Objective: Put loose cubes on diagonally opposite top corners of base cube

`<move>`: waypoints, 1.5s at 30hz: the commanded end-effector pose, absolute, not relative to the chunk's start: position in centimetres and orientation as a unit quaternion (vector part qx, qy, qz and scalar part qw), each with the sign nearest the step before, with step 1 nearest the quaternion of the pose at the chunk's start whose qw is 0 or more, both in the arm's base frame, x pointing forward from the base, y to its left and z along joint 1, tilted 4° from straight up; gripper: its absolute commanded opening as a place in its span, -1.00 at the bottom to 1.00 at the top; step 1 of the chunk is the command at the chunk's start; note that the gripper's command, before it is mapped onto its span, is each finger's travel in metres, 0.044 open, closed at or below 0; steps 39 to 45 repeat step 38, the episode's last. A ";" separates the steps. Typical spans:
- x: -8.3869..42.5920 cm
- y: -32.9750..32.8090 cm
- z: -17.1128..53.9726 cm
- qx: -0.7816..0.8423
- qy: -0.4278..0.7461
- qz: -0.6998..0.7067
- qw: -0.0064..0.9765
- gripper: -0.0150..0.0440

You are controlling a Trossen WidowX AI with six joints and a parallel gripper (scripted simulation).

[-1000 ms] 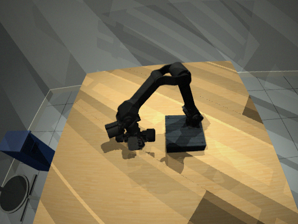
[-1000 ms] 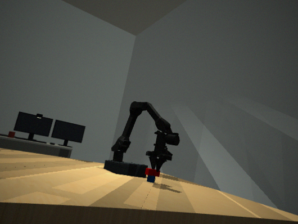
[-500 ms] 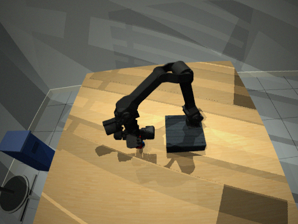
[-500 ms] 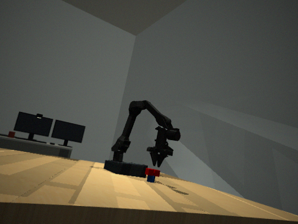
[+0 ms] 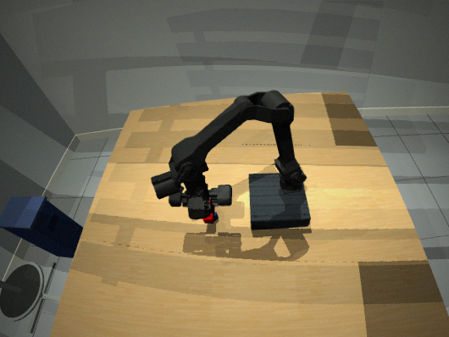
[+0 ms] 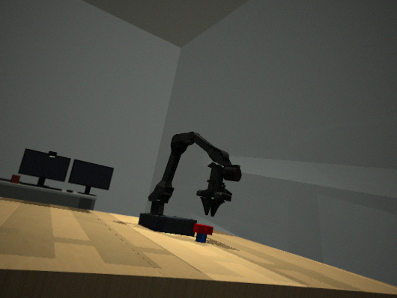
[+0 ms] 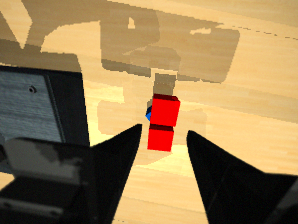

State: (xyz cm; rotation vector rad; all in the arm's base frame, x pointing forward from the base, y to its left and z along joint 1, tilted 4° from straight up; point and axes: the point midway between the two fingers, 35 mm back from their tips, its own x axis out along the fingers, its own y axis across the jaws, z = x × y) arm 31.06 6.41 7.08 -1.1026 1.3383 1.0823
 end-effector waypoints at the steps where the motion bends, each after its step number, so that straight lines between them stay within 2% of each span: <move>1: 31.2 6.5 7.9 -0.460 0.558 0.450 0.525 0.20; 6: 31.2 6.5 8.2 -0.460 0.558 0.450 0.525 0.20; 13: 31.2 6.5 8.8 -0.461 0.558 0.451 0.522 0.83; 14: 31.2 6.5 8.8 -0.461 0.558 0.451 0.522 0.86; 17: 30.9 7.4 8.6 -0.460 0.558 0.452 0.521 0.86; 24: 27.7 16.6 8.6 -0.457 0.557 0.456 0.523 0.86; 45: 27.6 16.8 8.6 -0.457 0.557 0.456 0.523 0.86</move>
